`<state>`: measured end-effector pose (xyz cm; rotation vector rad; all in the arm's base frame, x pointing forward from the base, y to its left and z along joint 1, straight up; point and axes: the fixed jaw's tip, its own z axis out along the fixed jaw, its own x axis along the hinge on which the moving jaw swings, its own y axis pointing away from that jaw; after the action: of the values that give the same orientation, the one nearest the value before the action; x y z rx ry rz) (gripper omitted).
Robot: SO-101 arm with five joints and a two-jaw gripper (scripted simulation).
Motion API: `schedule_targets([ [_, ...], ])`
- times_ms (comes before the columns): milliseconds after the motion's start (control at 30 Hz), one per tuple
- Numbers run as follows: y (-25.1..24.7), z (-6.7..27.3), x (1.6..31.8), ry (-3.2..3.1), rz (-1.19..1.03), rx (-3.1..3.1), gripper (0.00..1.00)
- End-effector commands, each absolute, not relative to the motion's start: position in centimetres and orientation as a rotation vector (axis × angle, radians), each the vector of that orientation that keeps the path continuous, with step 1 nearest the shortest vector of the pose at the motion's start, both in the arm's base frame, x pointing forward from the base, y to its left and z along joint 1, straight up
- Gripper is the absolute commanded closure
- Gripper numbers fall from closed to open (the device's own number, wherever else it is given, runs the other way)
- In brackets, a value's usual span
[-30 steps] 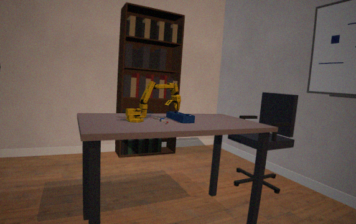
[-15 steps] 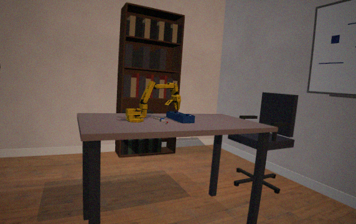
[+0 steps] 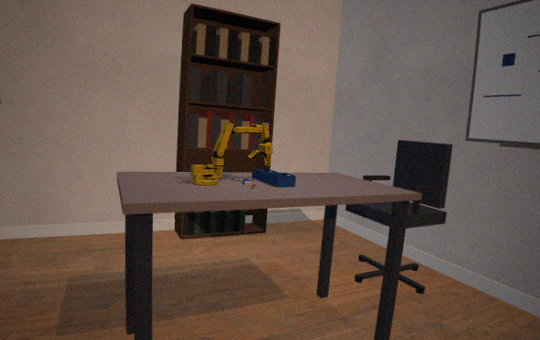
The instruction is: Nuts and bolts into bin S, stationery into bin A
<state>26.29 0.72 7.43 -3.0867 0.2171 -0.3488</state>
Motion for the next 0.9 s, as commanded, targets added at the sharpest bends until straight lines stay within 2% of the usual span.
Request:
schedule_targets([
  [0,0.1,8.9,25.7,0.429,-0.424,-3.033,0.81],
  [867,-1.4,7.8,18.6,1.806,-0.186,-2.467,0.76],
])
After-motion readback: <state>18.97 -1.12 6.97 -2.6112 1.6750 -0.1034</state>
